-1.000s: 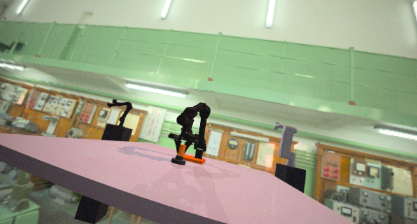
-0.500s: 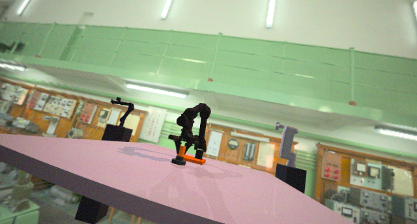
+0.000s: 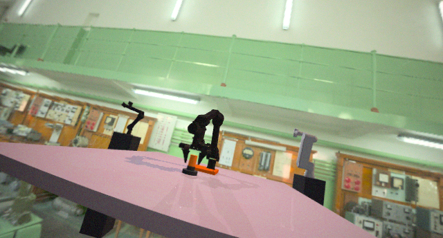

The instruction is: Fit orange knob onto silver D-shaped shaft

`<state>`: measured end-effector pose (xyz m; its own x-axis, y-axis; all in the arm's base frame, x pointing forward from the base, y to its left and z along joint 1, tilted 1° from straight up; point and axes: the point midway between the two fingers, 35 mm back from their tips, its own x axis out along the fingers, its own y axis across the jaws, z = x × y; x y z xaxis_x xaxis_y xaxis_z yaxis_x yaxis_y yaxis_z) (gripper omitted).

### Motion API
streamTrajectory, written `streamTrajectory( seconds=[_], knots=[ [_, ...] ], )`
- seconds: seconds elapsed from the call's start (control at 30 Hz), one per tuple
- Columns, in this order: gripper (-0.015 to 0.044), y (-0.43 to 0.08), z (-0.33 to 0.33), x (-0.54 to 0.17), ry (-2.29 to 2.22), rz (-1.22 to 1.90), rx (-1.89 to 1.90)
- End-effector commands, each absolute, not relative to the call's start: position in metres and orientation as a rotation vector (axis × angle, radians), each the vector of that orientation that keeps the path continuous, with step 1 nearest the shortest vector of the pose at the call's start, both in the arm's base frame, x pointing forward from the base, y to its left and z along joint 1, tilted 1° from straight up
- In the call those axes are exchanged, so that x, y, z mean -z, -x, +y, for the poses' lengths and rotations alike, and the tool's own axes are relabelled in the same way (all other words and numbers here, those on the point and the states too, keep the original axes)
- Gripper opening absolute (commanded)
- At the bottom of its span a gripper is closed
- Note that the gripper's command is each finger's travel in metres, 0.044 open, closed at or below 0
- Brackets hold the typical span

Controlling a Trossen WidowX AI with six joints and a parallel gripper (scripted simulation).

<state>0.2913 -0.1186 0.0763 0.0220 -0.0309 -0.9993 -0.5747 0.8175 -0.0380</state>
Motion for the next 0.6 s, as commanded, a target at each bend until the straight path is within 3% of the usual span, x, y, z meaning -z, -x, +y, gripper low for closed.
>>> streamTrajectory(
  seconds=[0.0, 0.17, 0.4, 0.57],
  knots=[
    [0.0440, -0.292, -0.119, -0.077, 0.508, 1.505, -0.450],
    [0.0440, -0.293, -0.119, -0.085, 0.508, 1.504, -0.450],
    [0.0440, -0.290, -0.116, -0.170, 0.508, 1.505, -0.450],
    [0.0440, -0.292, -0.117, -0.172, 0.508, 1.505, -0.450]
  ],
)
